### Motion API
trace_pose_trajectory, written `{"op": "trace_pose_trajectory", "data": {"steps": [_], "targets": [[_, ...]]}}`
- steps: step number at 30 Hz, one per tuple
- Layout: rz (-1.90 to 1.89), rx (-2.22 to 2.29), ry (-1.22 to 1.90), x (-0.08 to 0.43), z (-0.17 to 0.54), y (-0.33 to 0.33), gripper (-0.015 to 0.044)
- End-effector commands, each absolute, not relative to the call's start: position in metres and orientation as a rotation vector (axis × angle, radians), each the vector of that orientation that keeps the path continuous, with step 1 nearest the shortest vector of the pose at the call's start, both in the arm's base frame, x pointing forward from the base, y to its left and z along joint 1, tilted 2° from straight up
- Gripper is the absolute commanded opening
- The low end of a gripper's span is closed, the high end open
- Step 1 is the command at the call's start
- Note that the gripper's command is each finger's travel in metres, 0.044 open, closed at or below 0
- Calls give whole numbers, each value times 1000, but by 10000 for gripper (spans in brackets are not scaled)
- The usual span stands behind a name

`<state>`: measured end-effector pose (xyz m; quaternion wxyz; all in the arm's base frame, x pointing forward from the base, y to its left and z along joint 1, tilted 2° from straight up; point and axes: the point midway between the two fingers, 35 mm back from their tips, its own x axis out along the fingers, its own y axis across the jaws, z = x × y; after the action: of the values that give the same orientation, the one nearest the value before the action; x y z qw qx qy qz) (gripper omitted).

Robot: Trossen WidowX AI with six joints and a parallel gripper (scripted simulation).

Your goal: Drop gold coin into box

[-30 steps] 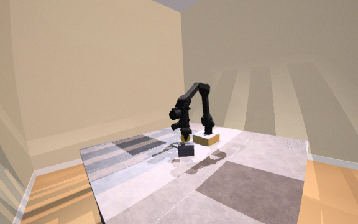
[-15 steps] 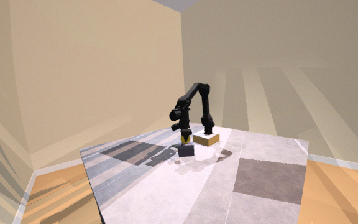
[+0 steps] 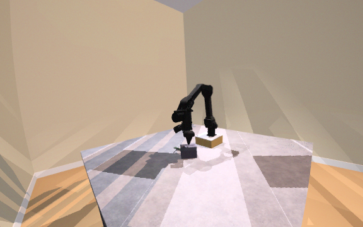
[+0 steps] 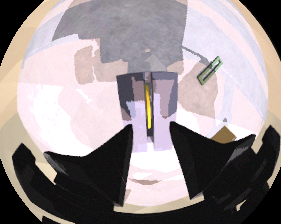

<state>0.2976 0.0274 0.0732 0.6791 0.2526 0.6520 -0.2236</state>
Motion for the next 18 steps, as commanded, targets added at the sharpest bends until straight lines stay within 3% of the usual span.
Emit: {"op": "trace_pose_trajectory", "data": {"steps": [1, 9, 18], "targets": [[-502, 567, 1463, 298, 80, 27, 239], [-505, 566, 1470, 294, 113, 26, 440], [-508, 565, 1476, 289, 134, 25, 440]]}}
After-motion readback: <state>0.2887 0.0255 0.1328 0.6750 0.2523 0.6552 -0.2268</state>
